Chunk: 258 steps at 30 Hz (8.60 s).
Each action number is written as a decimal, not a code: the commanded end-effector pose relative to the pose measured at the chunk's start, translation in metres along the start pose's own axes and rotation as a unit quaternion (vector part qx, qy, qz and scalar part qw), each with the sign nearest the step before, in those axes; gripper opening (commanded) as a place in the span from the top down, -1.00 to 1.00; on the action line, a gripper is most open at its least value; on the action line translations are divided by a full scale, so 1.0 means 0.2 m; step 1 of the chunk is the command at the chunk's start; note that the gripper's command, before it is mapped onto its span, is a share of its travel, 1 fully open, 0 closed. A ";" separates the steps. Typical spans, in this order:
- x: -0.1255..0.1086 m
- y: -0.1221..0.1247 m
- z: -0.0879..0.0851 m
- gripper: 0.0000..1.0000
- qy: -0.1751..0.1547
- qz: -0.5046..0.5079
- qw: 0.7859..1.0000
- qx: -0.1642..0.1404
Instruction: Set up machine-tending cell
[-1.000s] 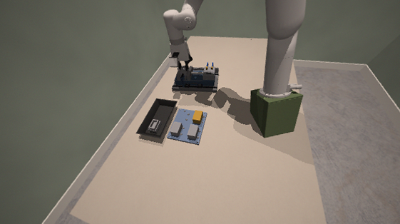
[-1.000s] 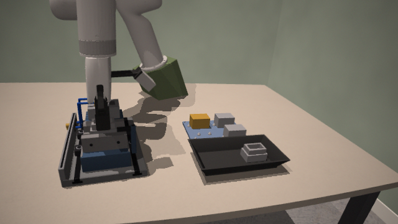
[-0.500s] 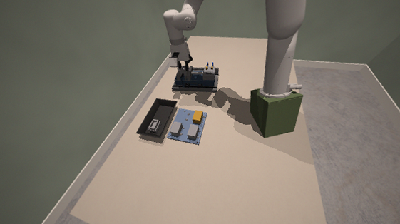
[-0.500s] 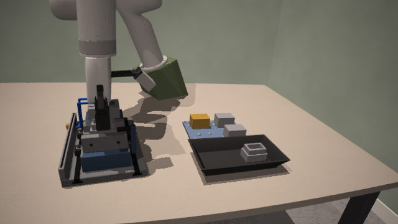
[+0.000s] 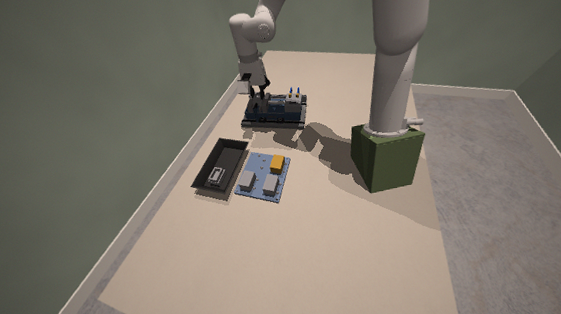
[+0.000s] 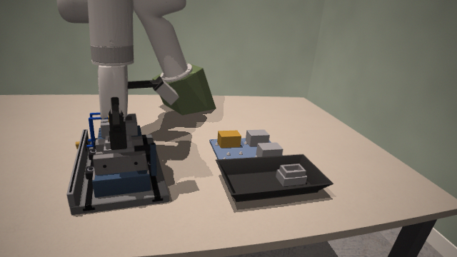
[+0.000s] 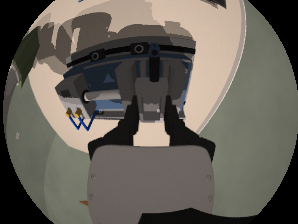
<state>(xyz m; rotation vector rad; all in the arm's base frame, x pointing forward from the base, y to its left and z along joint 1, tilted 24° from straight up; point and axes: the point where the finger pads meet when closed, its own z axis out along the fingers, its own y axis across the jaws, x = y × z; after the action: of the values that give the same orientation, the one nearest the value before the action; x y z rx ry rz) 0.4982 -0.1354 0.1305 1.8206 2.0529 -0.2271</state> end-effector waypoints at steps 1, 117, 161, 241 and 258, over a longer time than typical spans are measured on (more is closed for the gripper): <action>0.00 0.01 -0.02 1.00 -0.001 0.000 1.000 -0.003; 1.38 0.41 -0.24 1.00 0.000 0.052 0.999 -0.003; 1.39 0.41 -0.24 1.00 0.000 0.052 0.999 -0.003; 1.38 0.41 0.25 1.00 0.000 0.052 0.999 -0.003; 1.38 0.41 0.26 1.00 0.000 0.052 0.999 -0.003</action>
<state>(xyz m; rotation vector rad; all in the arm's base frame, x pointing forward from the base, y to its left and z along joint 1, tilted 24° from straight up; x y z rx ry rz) 0.5637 0.1099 -0.0148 1.9178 1.9508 -0.1995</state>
